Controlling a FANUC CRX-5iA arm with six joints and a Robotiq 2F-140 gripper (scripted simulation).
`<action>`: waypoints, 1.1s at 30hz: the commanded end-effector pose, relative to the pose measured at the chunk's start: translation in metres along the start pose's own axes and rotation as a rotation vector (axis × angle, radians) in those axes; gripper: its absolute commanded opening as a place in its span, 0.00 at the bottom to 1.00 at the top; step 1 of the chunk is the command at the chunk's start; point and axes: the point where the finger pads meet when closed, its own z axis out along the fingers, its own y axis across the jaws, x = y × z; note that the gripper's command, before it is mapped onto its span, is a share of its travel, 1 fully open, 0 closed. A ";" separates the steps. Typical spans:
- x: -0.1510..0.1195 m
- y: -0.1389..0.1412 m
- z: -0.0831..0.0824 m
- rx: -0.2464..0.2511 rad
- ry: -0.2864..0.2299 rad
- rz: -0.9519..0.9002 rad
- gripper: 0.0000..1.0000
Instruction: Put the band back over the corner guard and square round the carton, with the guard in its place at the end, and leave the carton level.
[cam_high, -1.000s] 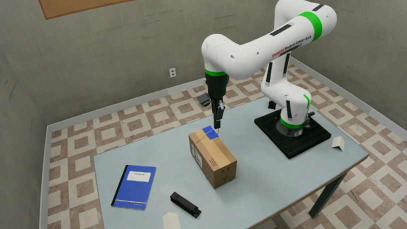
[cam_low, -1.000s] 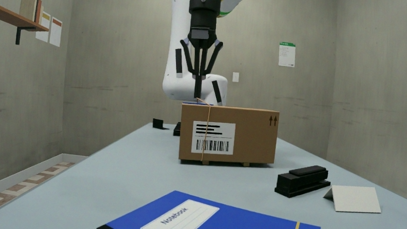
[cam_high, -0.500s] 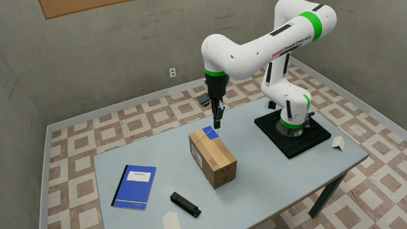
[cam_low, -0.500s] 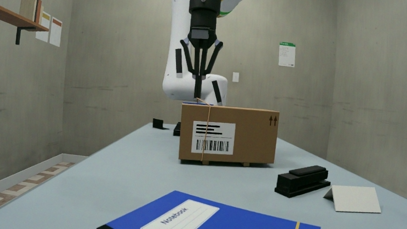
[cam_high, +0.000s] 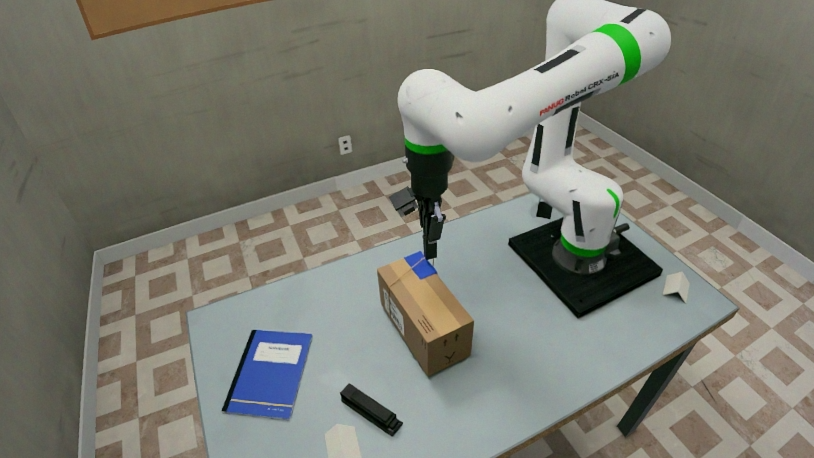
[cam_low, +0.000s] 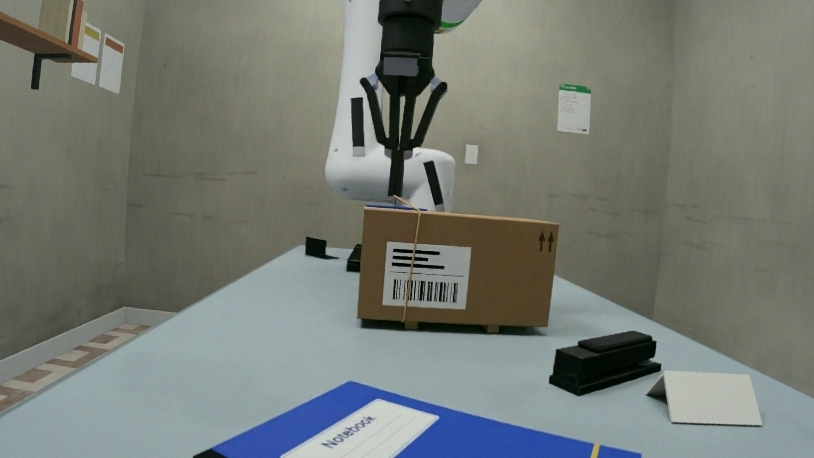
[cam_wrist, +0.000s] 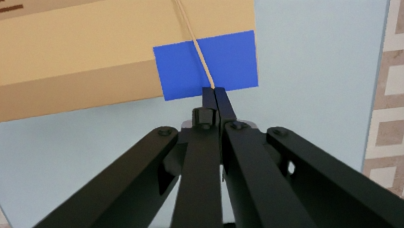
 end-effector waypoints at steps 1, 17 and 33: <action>0.005 -0.001 -0.001 0.000 0.002 0.000 0.10; 0.018 -0.003 -0.001 0.000 0.002 0.000 0.10; 0.020 -0.003 0.001 0.000 0.002 0.000 0.10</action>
